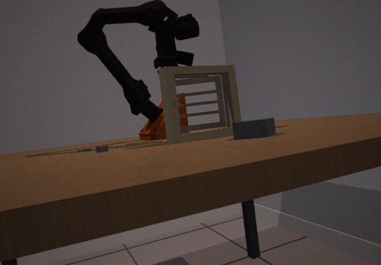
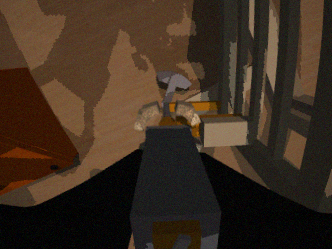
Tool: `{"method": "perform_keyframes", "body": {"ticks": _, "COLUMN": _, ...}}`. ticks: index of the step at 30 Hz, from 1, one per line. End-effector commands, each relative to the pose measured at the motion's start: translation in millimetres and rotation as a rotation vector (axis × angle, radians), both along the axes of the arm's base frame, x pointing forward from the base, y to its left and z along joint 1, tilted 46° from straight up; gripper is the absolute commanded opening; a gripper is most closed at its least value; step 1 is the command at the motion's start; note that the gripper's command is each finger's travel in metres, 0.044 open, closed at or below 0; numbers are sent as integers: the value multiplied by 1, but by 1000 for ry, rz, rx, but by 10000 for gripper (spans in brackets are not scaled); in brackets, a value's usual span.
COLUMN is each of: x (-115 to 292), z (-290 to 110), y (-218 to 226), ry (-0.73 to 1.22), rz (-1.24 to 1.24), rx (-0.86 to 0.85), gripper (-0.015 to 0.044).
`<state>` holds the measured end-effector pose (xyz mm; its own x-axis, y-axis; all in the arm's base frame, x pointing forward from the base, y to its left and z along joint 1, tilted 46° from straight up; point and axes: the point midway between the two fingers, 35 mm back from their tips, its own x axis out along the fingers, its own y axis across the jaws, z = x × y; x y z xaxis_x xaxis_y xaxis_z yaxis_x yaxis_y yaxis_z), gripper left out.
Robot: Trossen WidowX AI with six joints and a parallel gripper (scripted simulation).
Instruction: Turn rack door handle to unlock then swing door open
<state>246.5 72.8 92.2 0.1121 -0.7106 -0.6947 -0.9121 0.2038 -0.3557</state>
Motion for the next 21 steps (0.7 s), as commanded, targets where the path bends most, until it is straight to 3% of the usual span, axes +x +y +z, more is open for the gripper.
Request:
{"method": "perform_keyframes", "body": {"ticks": 1, "x": -3, "z": -3, "y": 2, "ry": -66, "rz": -53, "rx": 15, "gripper": 18}}
{"method": "perform_keyframes", "body": {"ticks": 21, "x": -32, "z": -27, "y": 21, "ry": -265, "rz": -250, "rx": 49, "gripper": 18}}
